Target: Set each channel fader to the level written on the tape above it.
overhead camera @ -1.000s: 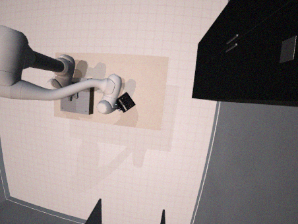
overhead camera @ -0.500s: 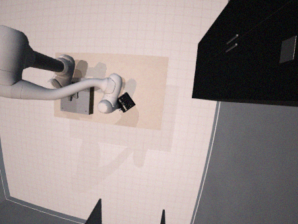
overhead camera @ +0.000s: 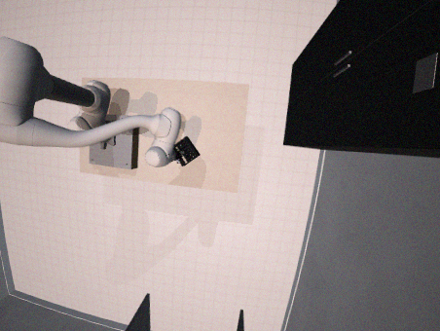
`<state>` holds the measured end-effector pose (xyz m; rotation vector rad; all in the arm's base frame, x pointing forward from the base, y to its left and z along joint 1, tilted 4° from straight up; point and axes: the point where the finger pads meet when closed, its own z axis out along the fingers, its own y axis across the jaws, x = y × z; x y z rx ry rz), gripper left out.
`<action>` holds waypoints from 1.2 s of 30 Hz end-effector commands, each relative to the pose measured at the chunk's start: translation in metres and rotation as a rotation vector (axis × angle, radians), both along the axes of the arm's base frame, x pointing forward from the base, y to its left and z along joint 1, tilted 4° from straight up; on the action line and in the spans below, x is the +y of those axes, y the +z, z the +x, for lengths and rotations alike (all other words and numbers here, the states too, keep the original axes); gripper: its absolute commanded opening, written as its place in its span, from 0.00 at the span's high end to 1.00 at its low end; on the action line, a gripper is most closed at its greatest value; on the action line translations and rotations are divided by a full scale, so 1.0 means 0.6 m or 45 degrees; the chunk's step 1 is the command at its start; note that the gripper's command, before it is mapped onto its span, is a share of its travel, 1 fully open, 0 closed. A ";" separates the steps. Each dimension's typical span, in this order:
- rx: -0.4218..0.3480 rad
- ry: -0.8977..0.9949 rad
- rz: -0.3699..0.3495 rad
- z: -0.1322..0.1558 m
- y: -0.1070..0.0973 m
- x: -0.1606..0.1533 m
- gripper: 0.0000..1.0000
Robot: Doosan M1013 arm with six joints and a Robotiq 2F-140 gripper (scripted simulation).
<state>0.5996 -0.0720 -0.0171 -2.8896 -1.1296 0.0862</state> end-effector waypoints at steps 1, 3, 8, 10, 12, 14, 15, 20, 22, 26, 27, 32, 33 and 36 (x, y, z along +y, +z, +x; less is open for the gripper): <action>0.000 0.000 0.000 0.001 0.000 0.001 1.00; 0.000 0.000 0.000 0.001 0.000 0.001 1.00; 0.000 0.000 0.000 0.002 0.000 0.001 1.00; 0.000 0.000 0.000 0.002 0.000 0.001 1.00; 0.000 0.000 0.000 0.002 0.000 0.001 1.00; 0.000 0.000 0.000 0.002 0.000 0.001 1.00; 0.000 0.000 0.000 0.002 0.000 0.001 1.00; 0.000 0.000 0.000 0.002 0.000 0.001 1.00; 0.000 0.000 0.000 0.002 0.000 0.001 1.00; 0.000 0.000 0.000 0.001 0.000 0.001 1.00; 0.000 0.000 0.000 0.001 0.000 0.001 1.00; 0.000 0.000 0.000 -0.001 0.000 -0.001 1.00; 0.000 0.000 0.000 -0.001 0.000 -0.001 1.00; 0.000 0.000 0.000 -0.004 0.000 -0.003 1.00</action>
